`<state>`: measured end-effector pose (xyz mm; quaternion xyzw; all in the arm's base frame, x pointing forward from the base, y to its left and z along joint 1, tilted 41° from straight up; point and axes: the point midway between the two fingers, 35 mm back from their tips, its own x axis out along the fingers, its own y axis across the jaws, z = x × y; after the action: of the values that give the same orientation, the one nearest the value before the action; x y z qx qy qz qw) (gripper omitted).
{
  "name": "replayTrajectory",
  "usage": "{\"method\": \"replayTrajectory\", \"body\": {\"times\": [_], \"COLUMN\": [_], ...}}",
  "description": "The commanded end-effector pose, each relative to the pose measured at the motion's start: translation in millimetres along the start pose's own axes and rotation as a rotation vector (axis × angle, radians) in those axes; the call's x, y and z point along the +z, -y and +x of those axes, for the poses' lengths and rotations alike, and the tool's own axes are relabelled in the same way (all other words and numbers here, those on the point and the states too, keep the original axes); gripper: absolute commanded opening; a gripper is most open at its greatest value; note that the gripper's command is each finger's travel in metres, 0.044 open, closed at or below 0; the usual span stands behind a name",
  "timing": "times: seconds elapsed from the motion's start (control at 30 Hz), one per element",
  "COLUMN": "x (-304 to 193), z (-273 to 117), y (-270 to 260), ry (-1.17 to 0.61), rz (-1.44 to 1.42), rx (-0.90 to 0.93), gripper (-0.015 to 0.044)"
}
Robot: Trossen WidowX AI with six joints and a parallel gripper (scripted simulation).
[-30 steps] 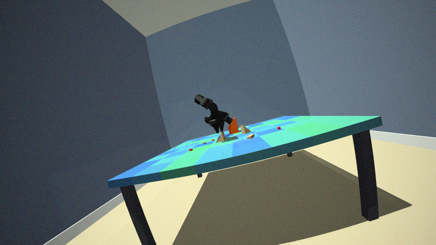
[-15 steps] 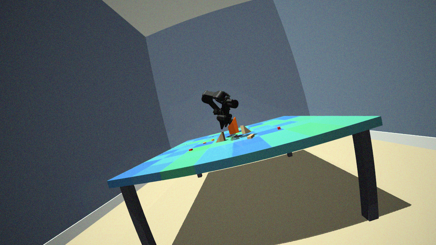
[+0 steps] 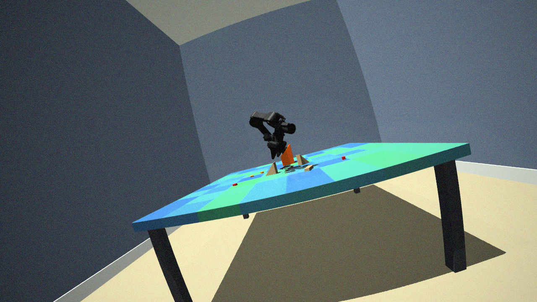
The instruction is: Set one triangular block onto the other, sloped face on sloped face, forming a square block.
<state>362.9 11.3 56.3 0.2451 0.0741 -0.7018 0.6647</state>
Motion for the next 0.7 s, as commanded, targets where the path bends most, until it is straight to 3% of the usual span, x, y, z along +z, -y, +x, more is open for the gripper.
{"method": "replayTrajectory", "body": {"times": [0.0, 0.67], "x": [-0.1, -1.3], "z": [7.3, 39.8], "y": [0.1, -1.5], "ry": [0.003, -0.002], "rz": [-0.007, -0.010], "rx": [0.000, 0.001], "gripper": [0.0440, 0.0440]}}
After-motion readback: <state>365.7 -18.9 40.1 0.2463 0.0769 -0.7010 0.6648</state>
